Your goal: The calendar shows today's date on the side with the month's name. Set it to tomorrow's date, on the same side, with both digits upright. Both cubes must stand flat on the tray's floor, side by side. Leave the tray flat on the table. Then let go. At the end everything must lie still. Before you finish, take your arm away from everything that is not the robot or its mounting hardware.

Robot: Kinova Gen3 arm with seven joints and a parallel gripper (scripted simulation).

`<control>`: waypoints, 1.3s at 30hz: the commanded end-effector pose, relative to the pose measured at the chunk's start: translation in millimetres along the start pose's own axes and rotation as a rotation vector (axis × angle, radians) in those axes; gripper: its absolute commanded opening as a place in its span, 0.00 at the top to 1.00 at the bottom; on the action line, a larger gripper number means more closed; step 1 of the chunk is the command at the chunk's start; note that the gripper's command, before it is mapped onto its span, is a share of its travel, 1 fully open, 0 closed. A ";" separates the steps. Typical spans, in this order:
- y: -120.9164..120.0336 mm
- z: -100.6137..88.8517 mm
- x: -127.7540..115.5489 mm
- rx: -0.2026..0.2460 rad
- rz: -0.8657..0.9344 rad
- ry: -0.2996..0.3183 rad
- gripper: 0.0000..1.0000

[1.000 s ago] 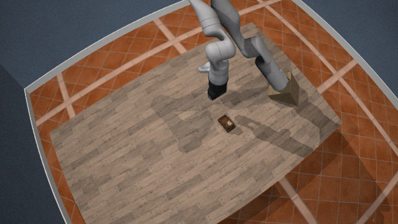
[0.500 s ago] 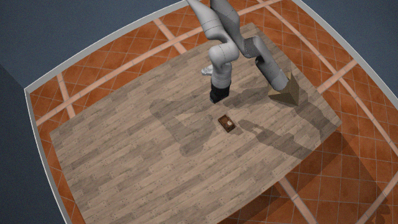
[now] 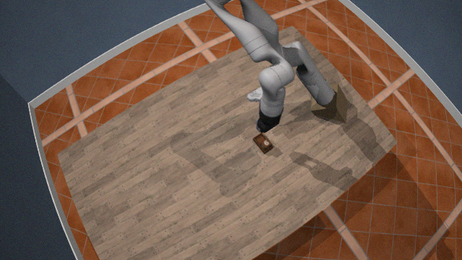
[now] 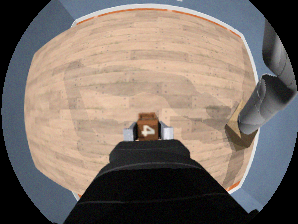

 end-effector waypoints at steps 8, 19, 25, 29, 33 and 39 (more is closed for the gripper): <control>0.2 2.6 -0.7 0.000 -0.002 0.001 0.40; 0.0 22.8 -0.8 0.000 -0.002 0.002 0.40; -0.3 42.9 -0.9 0.000 -0.002 0.002 0.40; -0.4 54.1 -1.0 0.000 -0.002 0.002 0.40; -0.5 58.1 -1.0 0.000 -0.002 0.002 0.40; -0.6 63.8 -1.0 0.000 -0.002 0.002 0.40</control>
Point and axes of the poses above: the point where the finger pads meet when closed, its own z axis out along the fingers, its own y axis across the jaws, x = y × z, the point moved 8 cm from there along -z, back along the fingers, and after that the axes turned 2 degrees about z, right-handed, at the moved point
